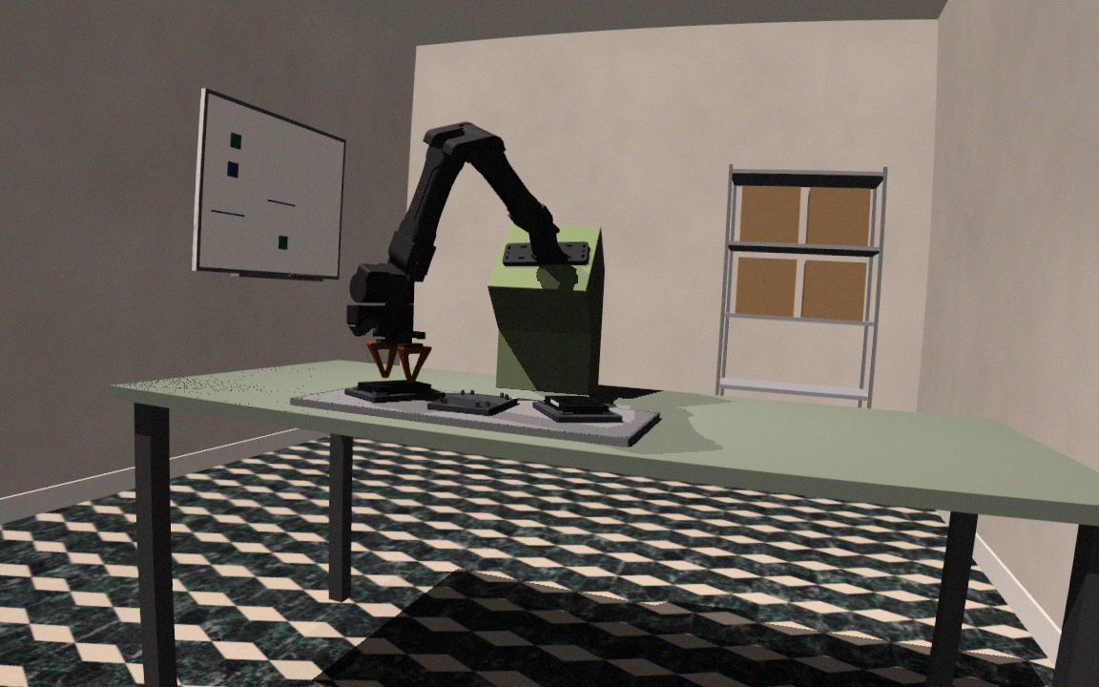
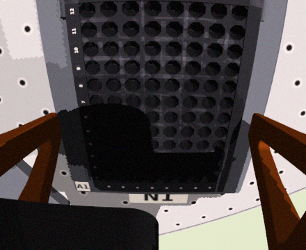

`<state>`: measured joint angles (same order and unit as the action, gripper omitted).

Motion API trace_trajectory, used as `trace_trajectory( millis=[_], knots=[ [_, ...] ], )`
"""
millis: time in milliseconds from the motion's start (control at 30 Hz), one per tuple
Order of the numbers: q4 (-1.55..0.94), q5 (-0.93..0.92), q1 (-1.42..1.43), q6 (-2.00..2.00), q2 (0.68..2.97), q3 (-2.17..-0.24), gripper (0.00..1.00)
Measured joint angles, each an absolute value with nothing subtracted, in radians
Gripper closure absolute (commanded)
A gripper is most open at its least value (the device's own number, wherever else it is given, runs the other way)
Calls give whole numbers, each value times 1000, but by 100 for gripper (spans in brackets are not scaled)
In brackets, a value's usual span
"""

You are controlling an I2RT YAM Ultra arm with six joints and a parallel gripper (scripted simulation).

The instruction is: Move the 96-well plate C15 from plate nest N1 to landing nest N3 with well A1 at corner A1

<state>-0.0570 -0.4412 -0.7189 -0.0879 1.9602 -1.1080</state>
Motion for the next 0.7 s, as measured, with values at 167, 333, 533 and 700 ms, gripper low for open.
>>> trace_trajectory(
  millis=[167, 333, 533, 700],
  knots=[
    [-44, -435, -716, -95, 1979, -1116, 0],
    [-25, -432, -705, -102, 2006, -1132, 0],
    [-9, -426, -700, -109, 2029, -1140, 0],
    [-4, -424, -700, -111, 2029, -1140, 0]
  ],
)
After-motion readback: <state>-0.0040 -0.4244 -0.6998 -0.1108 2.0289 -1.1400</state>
